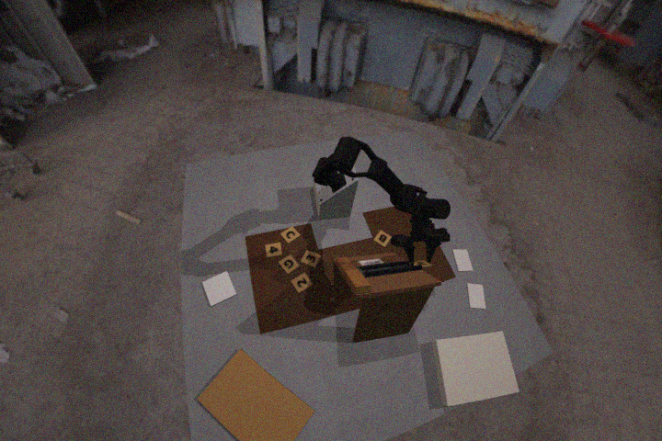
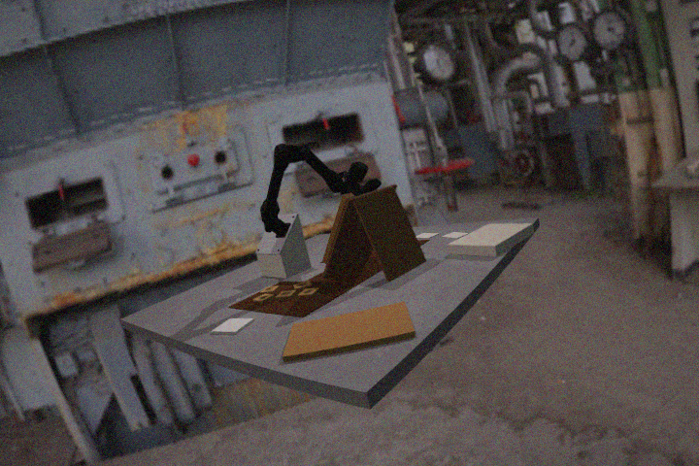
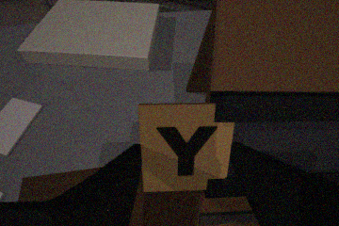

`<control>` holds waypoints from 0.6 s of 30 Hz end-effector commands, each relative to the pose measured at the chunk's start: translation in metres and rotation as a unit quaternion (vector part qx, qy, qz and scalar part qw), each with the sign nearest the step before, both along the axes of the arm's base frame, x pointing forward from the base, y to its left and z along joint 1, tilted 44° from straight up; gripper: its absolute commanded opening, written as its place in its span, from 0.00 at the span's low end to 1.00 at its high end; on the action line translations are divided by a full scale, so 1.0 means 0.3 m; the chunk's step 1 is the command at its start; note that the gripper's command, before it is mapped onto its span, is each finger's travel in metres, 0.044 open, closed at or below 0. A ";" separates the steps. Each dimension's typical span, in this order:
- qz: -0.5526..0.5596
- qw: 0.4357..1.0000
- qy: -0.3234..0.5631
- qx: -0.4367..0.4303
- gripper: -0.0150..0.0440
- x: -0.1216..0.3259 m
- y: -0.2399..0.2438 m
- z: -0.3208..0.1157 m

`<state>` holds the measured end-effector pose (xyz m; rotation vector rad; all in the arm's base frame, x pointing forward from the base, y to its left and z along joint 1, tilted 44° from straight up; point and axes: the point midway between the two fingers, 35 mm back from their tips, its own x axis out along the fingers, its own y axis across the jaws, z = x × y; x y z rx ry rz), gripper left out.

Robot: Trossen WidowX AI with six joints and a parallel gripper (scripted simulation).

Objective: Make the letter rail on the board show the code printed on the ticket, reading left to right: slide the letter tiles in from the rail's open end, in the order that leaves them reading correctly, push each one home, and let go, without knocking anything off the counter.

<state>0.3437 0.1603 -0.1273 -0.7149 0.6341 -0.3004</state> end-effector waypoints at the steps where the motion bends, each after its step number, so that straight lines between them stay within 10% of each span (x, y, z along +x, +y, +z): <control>1: 0.002 1.000 -0.003 0.004 0.25 0.007 0.003 0.019; 18: 0.002 1.000 -0.003 0.003 0.25 0.005 -0.020 0.039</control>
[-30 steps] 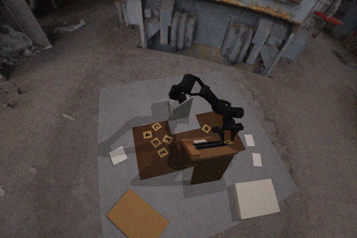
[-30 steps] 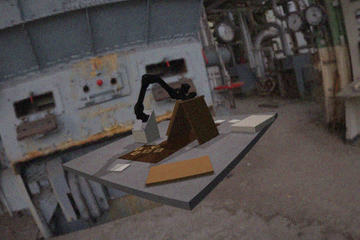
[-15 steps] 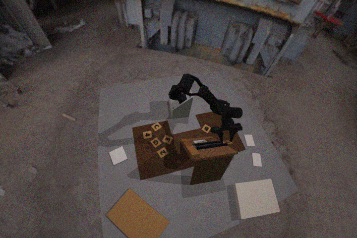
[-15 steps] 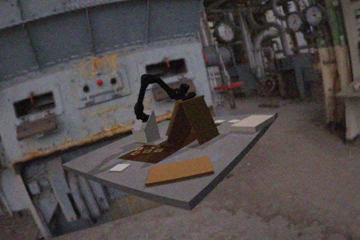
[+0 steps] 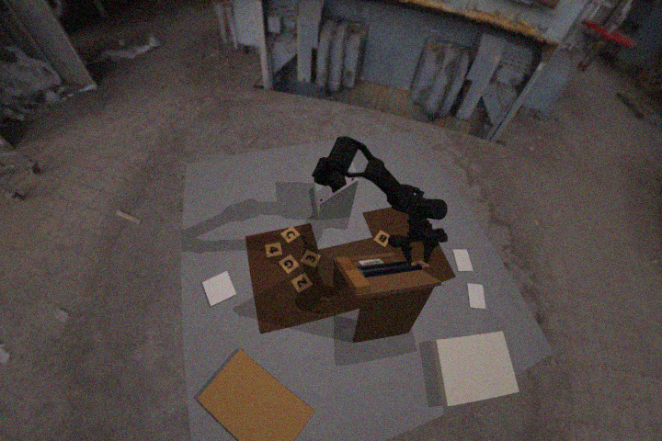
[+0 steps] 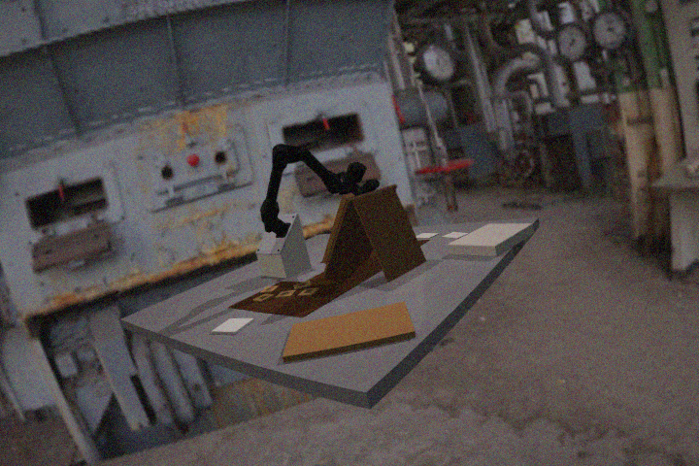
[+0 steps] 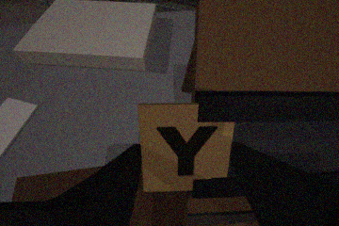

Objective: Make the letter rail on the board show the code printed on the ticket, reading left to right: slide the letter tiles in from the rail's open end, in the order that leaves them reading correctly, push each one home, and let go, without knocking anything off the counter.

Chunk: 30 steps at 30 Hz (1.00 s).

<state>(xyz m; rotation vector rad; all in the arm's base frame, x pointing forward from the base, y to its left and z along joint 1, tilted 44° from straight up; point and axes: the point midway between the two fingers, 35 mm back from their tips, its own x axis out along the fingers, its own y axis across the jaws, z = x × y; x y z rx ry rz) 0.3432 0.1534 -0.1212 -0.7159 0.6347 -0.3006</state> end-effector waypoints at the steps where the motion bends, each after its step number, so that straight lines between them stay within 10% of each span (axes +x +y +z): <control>1: 0.002 1.000 -0.003 0.004 0.25 0.007 0.002 0.020; 30: 0.002 1.000 -0.003 0.003 0.25 0.005 -0.034 0.052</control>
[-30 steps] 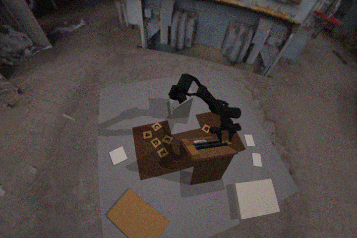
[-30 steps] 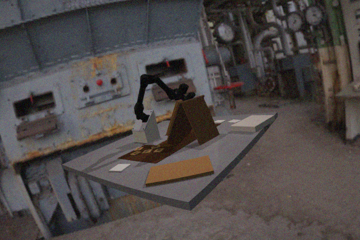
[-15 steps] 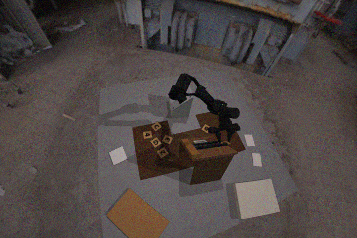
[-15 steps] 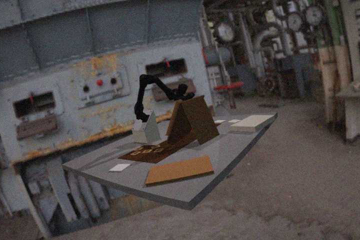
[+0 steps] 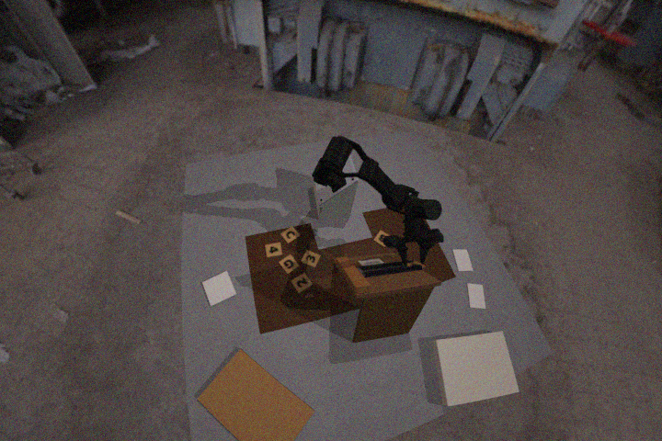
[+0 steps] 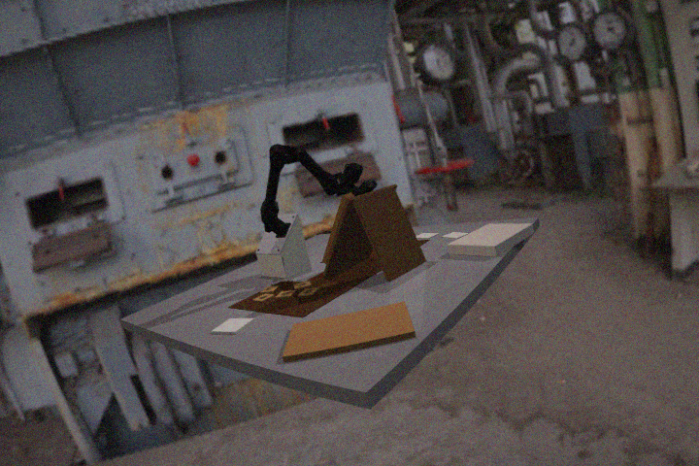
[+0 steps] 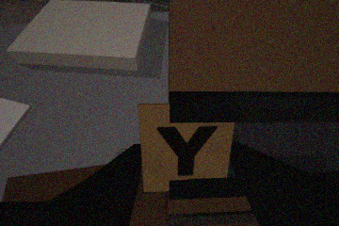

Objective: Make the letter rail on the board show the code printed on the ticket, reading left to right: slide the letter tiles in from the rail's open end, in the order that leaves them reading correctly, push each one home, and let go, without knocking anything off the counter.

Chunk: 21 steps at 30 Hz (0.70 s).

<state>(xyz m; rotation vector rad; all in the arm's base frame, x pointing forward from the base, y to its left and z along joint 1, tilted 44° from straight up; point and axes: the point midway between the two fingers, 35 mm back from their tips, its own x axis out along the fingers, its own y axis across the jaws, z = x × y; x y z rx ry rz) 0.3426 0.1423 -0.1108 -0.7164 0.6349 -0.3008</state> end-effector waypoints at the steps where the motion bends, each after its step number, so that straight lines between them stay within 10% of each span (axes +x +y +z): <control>1: 0.002 1.000 -0.003 0.003 0.25 0.006 0.002 0.019; 21: 0.002 1.000 -0.003 0.003 0.25 0.002 -0.018 0.026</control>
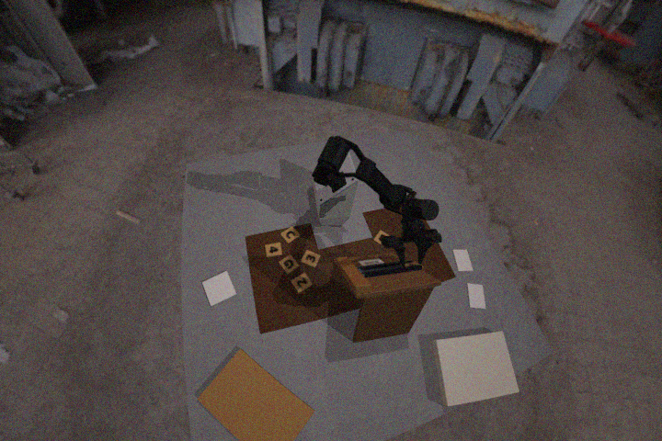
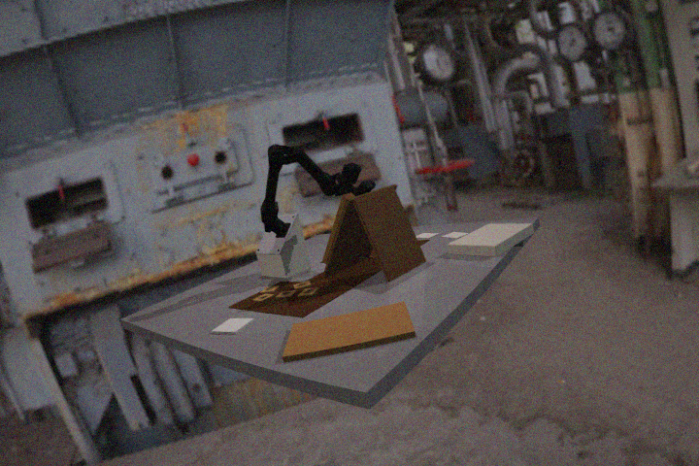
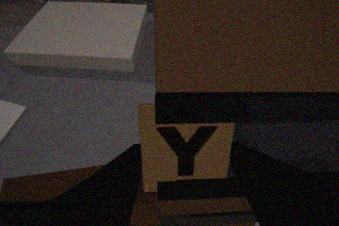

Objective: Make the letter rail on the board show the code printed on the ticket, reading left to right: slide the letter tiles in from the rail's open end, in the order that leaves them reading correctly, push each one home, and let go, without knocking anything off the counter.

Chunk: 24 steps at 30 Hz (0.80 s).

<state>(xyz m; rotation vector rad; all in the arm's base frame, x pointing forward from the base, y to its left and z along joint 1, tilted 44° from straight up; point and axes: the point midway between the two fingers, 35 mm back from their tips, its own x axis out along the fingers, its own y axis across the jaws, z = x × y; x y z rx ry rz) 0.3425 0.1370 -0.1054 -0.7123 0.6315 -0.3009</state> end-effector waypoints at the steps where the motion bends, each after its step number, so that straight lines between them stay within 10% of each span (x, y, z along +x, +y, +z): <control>1: 0.002 1.000 -0.001 0.001 0.25 0.002 -0.002 0.008; 24: 0.002 1.000 -0.001 0.001 0.25 -0.002 -0.036 0.040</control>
